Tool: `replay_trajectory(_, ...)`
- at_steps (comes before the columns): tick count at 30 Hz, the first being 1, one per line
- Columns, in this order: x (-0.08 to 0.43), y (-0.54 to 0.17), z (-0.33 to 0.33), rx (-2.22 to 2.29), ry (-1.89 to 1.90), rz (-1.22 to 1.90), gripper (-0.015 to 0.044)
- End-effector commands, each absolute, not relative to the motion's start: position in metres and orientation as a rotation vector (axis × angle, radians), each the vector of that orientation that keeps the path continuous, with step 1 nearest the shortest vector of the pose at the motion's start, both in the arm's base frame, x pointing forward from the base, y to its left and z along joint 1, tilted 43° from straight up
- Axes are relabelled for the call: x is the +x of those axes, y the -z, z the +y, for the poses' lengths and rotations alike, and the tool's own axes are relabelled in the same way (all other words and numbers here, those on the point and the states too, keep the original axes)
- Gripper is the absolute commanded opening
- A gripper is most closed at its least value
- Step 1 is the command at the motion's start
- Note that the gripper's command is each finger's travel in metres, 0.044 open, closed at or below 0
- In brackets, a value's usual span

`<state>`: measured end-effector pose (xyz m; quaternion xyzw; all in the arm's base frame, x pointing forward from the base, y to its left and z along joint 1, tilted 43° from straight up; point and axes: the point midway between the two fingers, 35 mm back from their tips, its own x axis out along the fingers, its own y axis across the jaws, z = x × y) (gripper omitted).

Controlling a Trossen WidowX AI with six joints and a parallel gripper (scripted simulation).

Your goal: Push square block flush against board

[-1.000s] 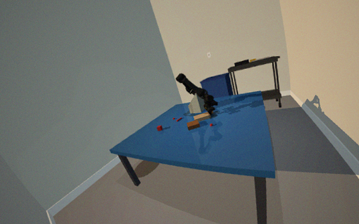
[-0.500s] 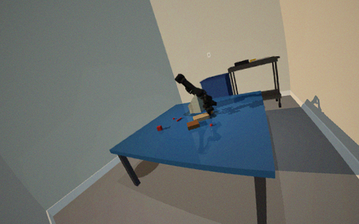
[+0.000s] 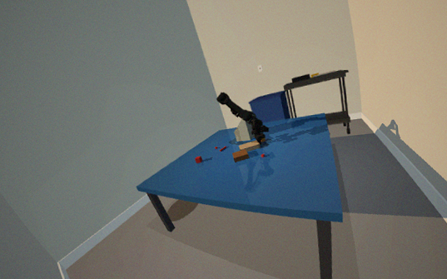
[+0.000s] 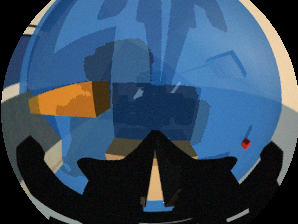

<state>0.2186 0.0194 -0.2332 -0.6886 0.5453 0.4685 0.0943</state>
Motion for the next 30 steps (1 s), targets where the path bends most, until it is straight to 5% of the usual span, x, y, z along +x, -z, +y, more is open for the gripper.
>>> replay_trajectory(1,0.223,0.229,0.018,-2.049,-1.381,1.613,0.0)
replay_trajectory(30,0.233,0.219,0.006,-2.05,-1.38,1.613,0.0)
